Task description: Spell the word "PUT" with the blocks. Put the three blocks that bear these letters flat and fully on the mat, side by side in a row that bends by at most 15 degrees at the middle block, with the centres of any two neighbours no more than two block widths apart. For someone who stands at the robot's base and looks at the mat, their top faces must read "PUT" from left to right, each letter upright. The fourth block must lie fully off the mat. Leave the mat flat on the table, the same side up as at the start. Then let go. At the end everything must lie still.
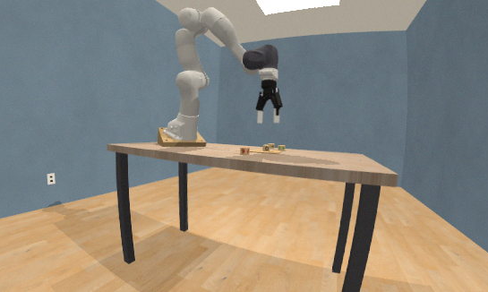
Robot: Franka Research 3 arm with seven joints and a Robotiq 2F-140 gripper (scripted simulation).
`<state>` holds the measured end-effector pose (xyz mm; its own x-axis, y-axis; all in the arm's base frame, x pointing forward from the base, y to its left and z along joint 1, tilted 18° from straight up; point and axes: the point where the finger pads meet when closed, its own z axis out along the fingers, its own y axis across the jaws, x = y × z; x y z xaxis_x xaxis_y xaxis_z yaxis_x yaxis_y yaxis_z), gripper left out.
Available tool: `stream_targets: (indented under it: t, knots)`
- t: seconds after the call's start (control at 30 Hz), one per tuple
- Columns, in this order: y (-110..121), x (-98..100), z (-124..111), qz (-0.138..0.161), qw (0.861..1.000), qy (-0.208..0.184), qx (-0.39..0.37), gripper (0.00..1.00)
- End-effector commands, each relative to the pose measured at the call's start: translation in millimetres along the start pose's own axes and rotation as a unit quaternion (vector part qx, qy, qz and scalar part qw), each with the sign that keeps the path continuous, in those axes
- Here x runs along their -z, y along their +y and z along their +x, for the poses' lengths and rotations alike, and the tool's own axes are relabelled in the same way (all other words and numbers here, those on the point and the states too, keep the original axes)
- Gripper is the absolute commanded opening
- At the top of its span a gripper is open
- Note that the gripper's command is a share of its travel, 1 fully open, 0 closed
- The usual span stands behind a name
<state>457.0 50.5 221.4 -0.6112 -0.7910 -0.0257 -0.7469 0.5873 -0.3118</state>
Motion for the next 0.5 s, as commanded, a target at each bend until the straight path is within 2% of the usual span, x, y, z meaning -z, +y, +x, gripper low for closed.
stream_targets:
  t: [0.0,0.47]
  knots:
    - [0.1,-2.5,0.4,0.002,0.998,0.001,0.069,1.00]
    - [0.1,-6.6,0.2,0.001,0.986,0.001,0.170,1.00]
